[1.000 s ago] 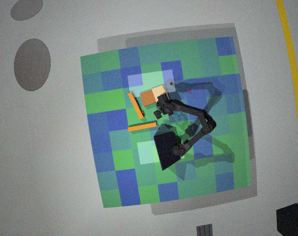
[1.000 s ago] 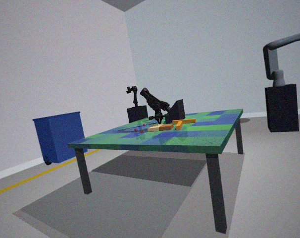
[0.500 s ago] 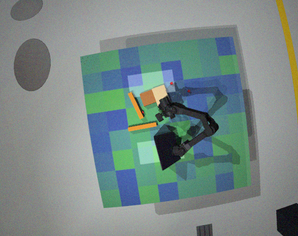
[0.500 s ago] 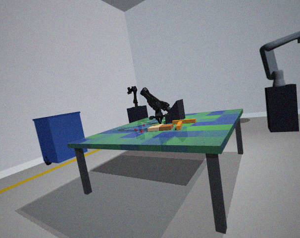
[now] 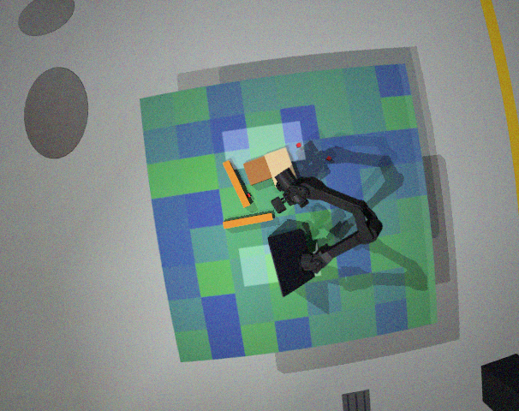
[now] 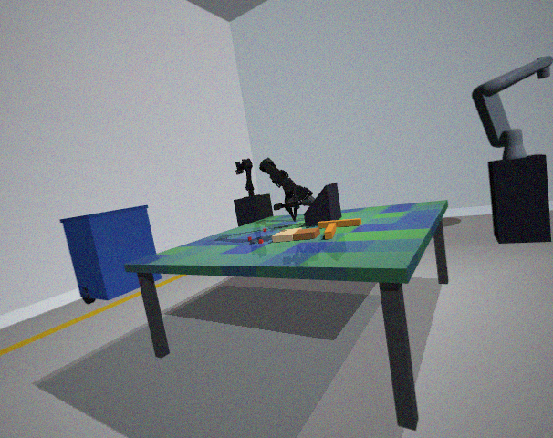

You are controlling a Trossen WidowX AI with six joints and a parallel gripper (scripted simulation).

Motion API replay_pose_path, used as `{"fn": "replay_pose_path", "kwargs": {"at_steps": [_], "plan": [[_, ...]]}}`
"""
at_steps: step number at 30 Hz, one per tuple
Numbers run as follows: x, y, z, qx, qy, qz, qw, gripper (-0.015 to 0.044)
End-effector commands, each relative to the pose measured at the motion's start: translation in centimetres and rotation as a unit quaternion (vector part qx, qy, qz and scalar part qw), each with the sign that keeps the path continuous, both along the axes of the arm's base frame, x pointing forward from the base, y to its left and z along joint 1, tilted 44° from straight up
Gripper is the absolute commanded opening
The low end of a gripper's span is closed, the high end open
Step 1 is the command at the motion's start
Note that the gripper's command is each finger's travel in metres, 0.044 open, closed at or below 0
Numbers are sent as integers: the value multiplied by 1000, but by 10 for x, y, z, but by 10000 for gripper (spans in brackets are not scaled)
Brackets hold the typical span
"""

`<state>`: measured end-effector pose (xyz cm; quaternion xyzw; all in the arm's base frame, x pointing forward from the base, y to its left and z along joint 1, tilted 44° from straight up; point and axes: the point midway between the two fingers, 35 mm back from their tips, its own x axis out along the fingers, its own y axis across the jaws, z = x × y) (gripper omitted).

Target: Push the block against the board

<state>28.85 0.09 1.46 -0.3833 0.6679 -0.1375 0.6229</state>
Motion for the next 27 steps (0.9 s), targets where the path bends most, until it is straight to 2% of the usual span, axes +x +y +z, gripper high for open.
{"fn": "replay_pose_path", "kwargs": {"at_steps": [1, 13, 22, 27], "plan": [[8, 10, -3, 3, -14, -19, 1000, 0], [63, 81, -64, 18, -141, -153, 978, 0], [64, 80, -67, 18, -143, -155, 977, 0], [67, 44, -105, 17, -143, -155, 977, 0]]}}
